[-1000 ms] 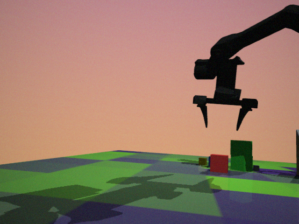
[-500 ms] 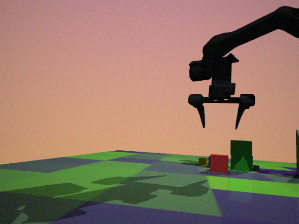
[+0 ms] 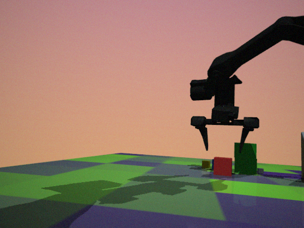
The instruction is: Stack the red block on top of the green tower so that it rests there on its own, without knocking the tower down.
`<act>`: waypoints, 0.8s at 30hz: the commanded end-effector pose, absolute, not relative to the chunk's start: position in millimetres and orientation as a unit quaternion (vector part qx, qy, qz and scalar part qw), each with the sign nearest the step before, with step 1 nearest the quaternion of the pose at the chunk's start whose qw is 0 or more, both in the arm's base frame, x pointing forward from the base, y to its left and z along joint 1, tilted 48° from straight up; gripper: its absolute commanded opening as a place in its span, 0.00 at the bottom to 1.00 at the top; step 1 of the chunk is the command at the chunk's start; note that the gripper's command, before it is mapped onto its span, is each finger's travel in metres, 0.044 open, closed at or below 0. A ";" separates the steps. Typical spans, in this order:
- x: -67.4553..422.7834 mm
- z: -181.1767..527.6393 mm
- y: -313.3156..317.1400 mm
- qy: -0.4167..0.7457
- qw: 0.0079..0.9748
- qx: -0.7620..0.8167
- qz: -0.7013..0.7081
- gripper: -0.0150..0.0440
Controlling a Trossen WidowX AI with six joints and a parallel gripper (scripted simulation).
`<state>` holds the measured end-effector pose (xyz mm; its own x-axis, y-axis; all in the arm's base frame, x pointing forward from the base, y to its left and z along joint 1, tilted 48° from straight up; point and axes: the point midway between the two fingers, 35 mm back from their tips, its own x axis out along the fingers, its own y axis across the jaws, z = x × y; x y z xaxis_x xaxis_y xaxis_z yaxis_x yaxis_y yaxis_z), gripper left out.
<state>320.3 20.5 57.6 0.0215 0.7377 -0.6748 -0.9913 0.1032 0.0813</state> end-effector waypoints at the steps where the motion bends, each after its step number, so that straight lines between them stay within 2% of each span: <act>1: 320.3 55.9 24.6 0.294 0.683 -0.213 0.633 1.00; 24: 321.9 31.0 51.7 0.294 0.684 -0.213 0.633 1.00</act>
